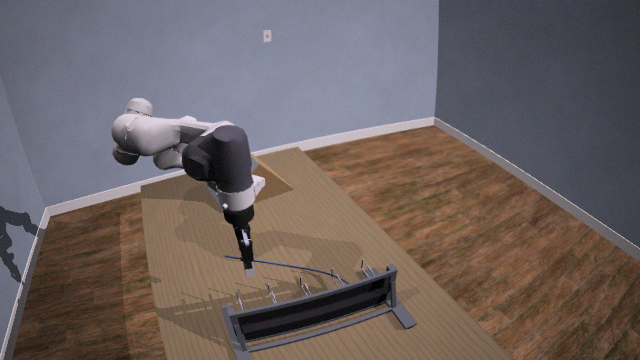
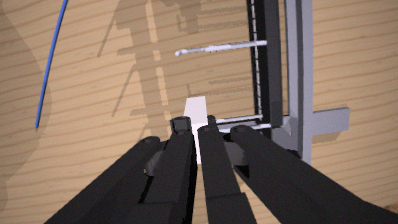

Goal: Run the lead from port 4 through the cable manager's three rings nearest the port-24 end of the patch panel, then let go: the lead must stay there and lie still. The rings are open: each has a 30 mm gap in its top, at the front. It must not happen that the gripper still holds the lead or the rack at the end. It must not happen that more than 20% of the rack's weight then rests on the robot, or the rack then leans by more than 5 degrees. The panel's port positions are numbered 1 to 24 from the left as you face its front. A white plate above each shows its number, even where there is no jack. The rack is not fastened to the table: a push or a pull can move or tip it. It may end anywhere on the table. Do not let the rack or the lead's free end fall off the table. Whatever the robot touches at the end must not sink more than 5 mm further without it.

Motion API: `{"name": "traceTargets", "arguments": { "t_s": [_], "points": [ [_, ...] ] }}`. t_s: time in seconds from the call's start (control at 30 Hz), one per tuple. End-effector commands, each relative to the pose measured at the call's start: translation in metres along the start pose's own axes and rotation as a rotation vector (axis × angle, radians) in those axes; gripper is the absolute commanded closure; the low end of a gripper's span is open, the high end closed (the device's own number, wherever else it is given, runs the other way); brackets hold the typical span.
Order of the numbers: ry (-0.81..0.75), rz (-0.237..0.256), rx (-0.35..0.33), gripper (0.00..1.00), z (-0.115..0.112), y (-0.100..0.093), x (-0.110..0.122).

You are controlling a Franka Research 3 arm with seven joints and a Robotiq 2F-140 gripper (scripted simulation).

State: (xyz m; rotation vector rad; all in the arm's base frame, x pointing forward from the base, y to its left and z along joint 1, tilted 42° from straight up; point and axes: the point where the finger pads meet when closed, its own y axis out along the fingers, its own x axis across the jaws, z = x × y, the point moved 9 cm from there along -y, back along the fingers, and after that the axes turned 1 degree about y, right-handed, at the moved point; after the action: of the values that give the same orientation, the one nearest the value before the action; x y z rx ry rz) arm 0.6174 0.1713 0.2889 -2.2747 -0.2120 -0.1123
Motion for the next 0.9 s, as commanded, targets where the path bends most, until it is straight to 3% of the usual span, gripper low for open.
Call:
{"name": "traceTargets", "arguments": {
  "t_s": [0.0, 0.87],
  "points": [
    [-0.004, 0.000, -0.004, 1.00, -0.001, 0.001, 0.000],
    [-0.004, 0.000, -0.004, 1.00, -0.001, 0.017, 0.000]
  ]
}}
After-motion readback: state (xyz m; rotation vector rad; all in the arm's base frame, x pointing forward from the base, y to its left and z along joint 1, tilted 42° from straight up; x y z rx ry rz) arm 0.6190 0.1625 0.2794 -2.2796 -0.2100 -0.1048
